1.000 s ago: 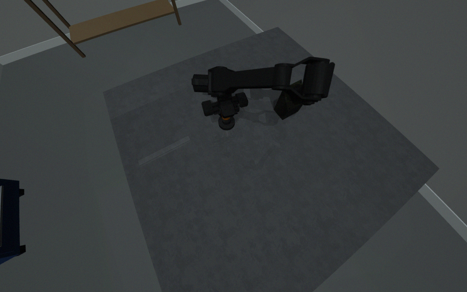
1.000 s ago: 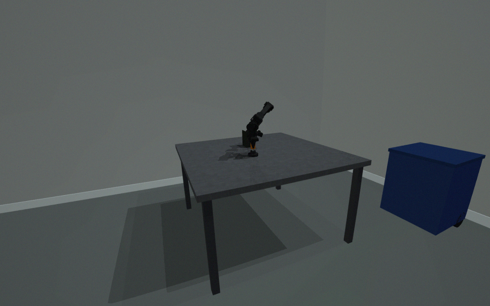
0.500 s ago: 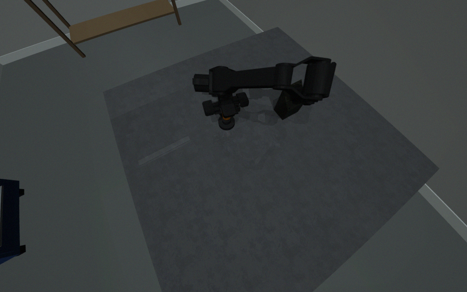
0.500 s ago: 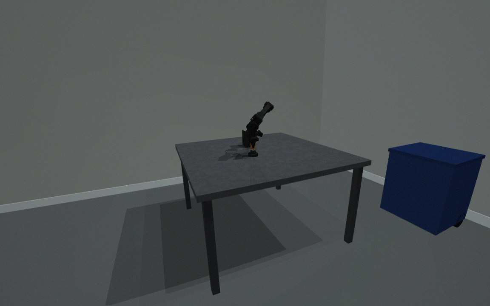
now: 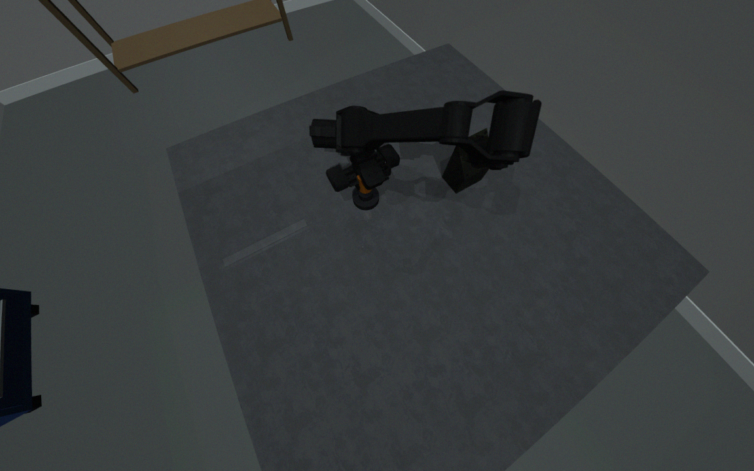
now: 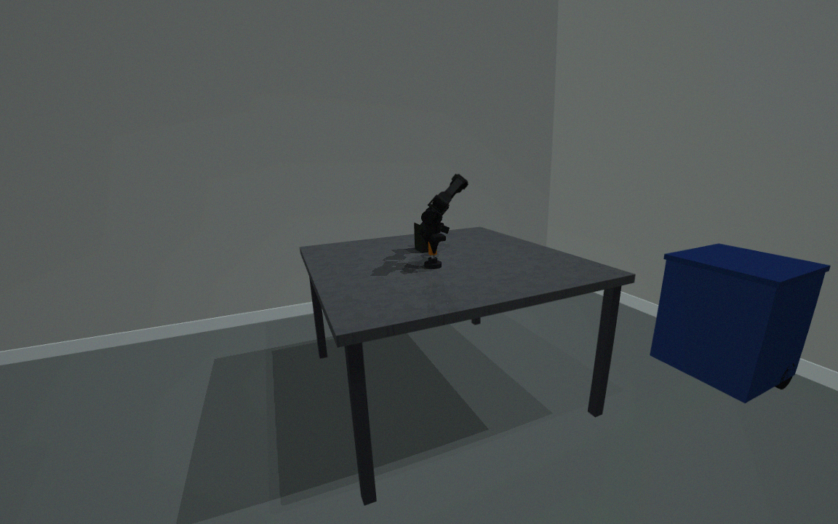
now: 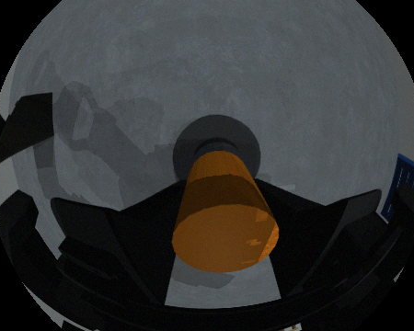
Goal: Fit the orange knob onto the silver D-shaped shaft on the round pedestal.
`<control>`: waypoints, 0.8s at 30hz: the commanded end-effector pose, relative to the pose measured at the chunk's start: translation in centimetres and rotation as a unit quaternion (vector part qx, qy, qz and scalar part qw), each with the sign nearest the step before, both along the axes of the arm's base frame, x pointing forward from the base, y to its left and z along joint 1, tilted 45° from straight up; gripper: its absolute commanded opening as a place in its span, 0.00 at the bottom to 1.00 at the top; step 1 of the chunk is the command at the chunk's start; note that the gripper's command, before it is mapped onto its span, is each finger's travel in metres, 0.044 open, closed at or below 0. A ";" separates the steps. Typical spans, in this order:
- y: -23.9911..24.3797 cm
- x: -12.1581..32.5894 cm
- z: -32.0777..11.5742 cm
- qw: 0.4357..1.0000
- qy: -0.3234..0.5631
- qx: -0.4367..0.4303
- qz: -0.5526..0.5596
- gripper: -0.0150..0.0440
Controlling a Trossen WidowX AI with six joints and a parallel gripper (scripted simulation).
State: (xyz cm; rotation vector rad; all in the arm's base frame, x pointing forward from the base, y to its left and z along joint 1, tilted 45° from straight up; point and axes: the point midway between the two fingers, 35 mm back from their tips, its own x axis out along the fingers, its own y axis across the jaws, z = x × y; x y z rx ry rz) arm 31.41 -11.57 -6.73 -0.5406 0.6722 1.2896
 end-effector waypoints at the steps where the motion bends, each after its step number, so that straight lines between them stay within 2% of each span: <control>1: -0.1 0.2 -0.1 1.000 -0.006 -0.002 0.003 0.25; 16: -0.1 0.0 0.3 1.000 -0.009 -0.003 0.006 0.25; 24: -0.1 0.0 0.2 0.994 -0.077 -0.017 0.078 0.25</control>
